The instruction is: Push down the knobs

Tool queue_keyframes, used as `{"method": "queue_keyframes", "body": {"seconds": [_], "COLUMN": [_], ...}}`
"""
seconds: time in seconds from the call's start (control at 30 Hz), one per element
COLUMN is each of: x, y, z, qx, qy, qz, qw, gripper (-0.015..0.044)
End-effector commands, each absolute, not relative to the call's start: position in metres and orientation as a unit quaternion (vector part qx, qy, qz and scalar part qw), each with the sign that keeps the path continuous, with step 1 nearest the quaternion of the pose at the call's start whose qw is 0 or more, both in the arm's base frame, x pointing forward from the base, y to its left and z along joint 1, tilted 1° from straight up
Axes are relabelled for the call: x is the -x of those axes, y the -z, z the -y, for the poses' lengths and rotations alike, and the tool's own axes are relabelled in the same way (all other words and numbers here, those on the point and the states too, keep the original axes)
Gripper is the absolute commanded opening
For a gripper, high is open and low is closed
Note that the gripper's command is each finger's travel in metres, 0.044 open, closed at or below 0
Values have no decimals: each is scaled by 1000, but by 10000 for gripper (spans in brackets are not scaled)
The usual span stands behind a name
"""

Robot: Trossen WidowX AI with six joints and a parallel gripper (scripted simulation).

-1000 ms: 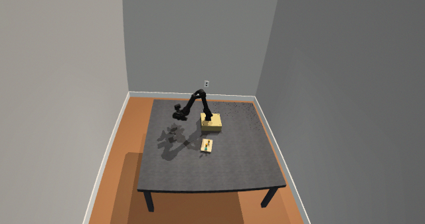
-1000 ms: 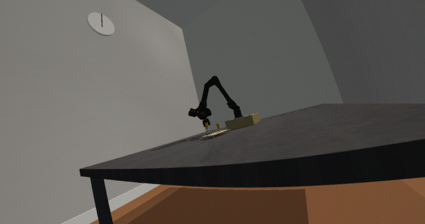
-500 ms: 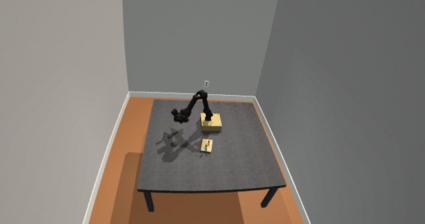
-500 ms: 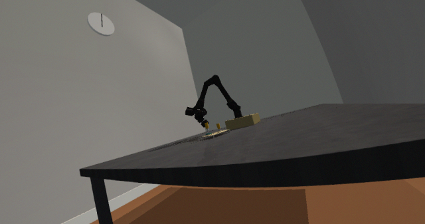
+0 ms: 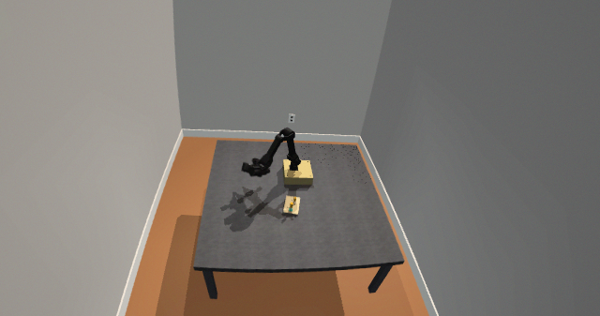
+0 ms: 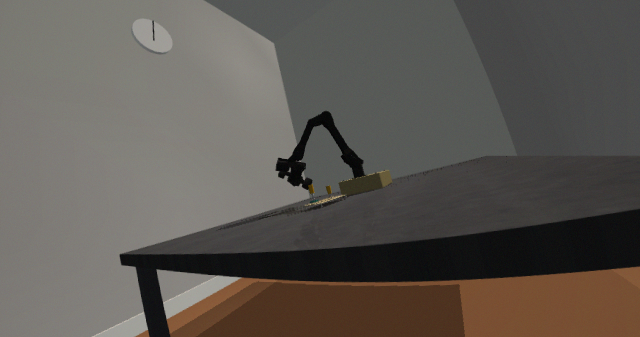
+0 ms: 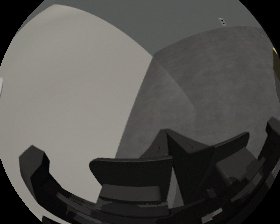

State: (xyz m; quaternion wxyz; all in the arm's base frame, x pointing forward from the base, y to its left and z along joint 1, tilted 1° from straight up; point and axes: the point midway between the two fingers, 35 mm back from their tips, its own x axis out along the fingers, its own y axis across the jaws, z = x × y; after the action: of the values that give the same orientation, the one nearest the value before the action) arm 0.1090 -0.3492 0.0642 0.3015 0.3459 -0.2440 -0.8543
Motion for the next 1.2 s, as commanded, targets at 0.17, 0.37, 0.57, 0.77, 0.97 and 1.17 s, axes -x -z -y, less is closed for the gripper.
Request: {"method": "queue_keyframes", "body": {"seconds": [0.17,0.37,0.57,0.77,0.97,1.17], "x": [-151,-178,-202,-227,-249,-269], "y": [-61,-58,-56,-54,-54,-54], "z": [336,323,307,288,265,240], "qx": [-373,-381,-383,-381,-373,-359], "qy": [845,828,806,773,730,680], "qz": [119,36,-38,-126,-211,-292], "qw": [365,409,449,492,532,569], "gripper": [0,0,0,0,0,0]}}
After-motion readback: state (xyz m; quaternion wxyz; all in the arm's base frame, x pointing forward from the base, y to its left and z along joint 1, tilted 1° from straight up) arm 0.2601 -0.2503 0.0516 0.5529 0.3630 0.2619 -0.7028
